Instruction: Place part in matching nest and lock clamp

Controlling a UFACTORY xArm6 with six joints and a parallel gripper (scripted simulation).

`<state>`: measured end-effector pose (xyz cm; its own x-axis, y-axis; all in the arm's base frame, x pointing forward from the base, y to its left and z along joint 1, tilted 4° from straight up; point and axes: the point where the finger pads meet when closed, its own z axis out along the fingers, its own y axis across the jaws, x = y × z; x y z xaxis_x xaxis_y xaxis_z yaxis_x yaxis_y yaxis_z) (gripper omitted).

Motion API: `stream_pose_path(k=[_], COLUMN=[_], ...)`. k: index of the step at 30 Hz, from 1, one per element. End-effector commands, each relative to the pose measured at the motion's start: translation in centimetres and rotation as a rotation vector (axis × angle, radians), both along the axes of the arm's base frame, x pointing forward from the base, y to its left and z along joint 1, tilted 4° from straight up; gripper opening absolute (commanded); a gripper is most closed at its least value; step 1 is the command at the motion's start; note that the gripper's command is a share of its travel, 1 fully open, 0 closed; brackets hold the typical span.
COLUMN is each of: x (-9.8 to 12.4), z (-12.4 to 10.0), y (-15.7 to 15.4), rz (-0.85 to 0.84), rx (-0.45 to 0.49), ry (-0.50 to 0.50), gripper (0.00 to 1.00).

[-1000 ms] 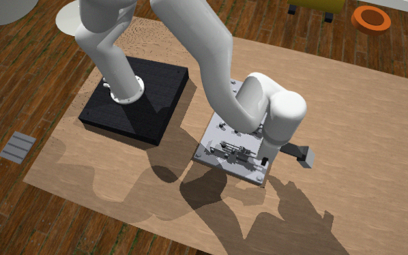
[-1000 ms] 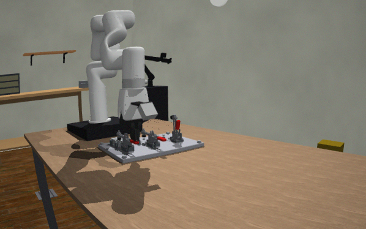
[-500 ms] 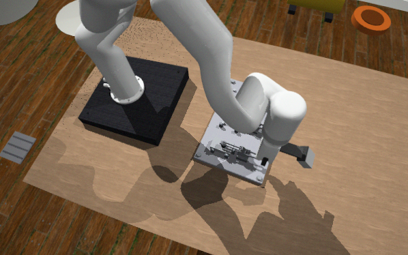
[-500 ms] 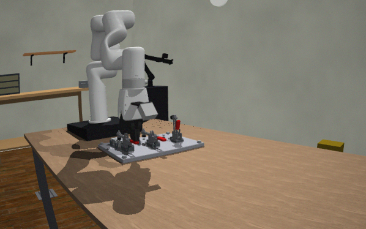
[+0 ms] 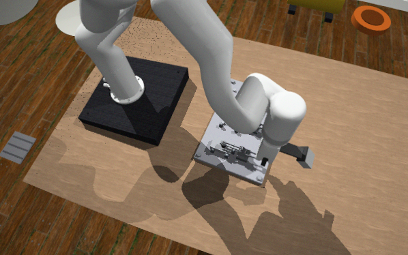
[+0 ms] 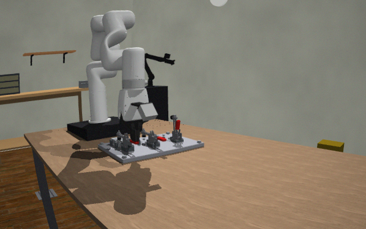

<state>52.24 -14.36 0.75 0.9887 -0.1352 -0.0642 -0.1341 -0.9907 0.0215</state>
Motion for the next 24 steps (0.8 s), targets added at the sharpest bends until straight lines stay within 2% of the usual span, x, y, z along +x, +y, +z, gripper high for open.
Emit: stream_pose_path(k=[1, 24], x=[0.17, 0.16], z=[0.20, 0.07], y=[-0.04, -0.04], rz=[0.000, 0.000], rx=[-0.001, -0.001], ry=[-0.005, -0.005], gripper=[0.00, 0.00])
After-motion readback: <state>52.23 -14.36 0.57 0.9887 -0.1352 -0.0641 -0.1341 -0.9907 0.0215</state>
